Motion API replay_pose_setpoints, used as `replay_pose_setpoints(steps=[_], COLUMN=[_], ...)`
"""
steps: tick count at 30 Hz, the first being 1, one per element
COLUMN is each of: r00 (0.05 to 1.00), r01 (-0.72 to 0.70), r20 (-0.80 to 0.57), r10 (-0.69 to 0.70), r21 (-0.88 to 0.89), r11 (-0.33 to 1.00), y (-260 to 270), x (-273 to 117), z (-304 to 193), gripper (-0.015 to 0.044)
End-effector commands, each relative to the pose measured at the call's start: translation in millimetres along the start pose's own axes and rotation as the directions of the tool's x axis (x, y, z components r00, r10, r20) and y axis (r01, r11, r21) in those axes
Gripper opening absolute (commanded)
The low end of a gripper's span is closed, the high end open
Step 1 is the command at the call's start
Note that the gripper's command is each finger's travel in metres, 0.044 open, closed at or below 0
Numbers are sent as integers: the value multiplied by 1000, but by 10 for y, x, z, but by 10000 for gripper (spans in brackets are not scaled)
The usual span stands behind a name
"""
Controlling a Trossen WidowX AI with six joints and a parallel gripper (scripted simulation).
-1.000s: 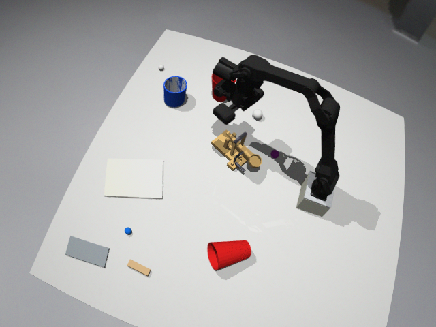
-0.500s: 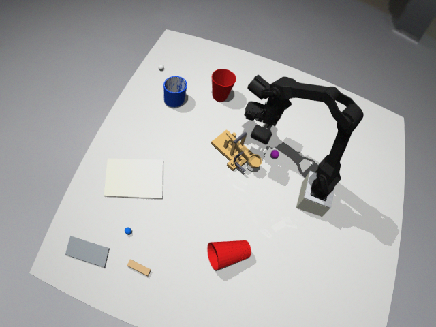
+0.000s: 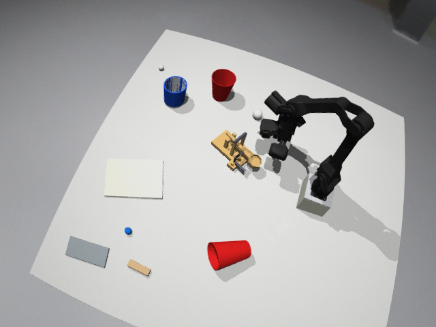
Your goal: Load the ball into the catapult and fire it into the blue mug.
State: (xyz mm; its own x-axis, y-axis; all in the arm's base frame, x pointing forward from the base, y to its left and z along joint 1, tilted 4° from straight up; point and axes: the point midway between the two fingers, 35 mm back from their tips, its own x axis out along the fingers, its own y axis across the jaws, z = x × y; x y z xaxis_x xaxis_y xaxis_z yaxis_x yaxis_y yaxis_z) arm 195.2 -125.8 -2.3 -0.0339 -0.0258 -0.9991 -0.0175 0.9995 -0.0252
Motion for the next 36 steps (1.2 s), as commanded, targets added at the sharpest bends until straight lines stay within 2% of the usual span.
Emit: replay_pose_setpoints(steps=[1,29,35,36], r00=[1000,1000,1000,1000], r01=[0,0,0,0], r20=[-9,-9,-9,-9], r10=[0,0,0,0], r21=[-7,-7,-7,-7], r11=[1000,1000,1000,1000], y=[8,6,6,6], x=[94,486,486,486], z=[-31,-40,-40,-40], gripper=[300,300,143,136])
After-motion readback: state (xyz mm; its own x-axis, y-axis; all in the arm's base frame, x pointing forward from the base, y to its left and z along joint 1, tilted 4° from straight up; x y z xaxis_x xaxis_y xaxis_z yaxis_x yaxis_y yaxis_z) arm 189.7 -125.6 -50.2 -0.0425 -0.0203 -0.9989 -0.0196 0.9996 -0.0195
